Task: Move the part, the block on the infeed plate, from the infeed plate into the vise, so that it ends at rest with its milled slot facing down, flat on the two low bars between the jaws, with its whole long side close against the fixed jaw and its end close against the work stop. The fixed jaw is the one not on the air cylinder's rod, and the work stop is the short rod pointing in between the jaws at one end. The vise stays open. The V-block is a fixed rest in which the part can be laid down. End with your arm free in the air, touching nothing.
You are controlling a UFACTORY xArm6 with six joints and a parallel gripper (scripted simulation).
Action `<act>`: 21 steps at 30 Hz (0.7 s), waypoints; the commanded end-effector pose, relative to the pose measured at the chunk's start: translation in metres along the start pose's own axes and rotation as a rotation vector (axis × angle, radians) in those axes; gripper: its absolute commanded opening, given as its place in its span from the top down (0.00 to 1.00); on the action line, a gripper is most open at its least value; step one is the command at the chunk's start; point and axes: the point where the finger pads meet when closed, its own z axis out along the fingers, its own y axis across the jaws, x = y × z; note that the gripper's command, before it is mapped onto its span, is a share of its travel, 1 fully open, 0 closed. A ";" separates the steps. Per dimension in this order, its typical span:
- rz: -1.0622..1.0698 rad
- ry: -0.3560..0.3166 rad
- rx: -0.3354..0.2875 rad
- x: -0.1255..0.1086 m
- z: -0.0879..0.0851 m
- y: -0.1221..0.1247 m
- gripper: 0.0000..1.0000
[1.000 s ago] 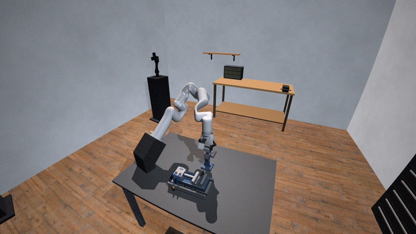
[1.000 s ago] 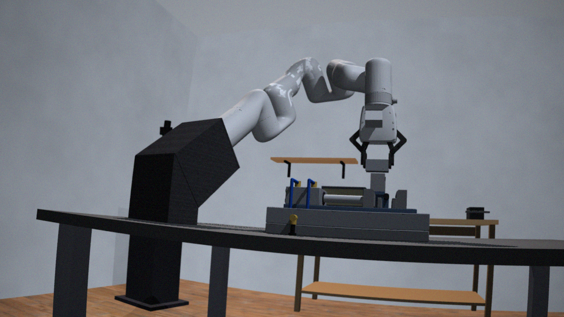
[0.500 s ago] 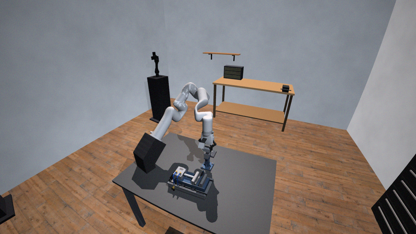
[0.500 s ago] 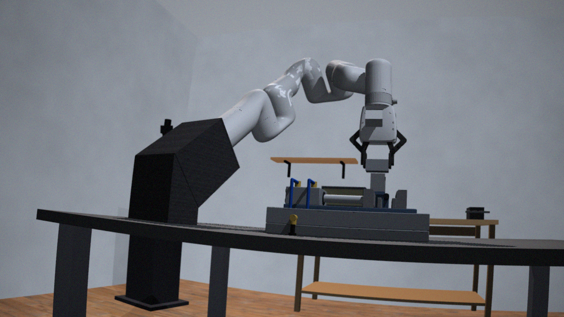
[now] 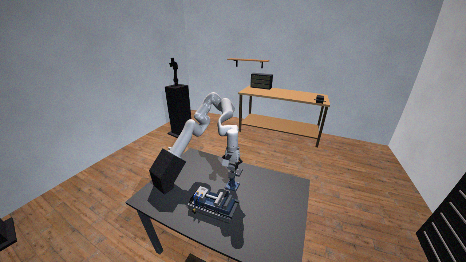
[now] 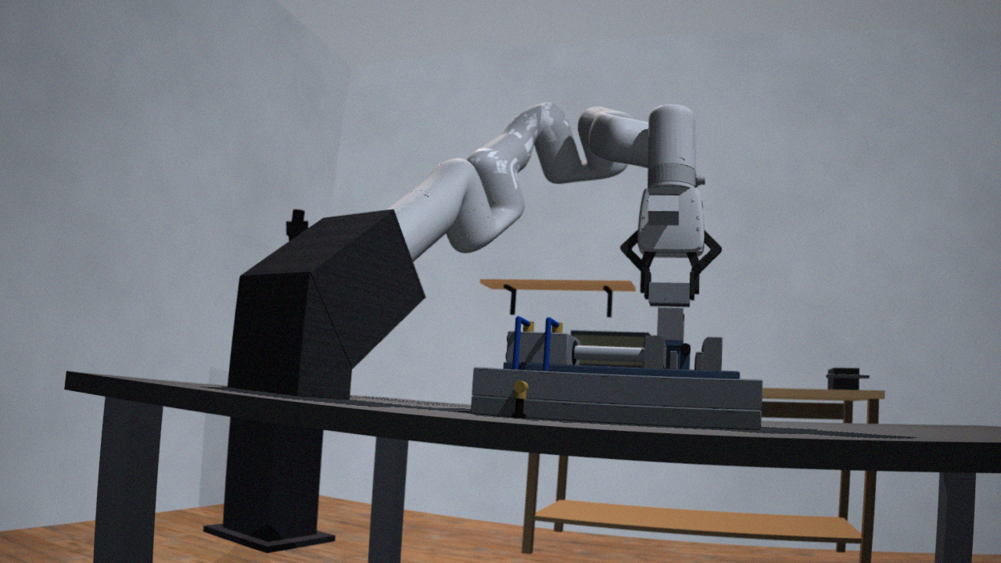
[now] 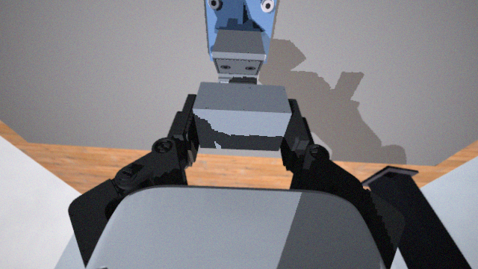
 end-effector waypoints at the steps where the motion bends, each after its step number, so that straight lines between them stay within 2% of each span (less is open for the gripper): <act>1: -0.001 0.001 0.003 0.000 -0.001 -0.001 1.00; 11: -0.001 0.001 0.003 0.000 -0.003 -0.001 1.00; 21: -0.001 0.001 0.003 0.000 -0.013 -0.001 1.00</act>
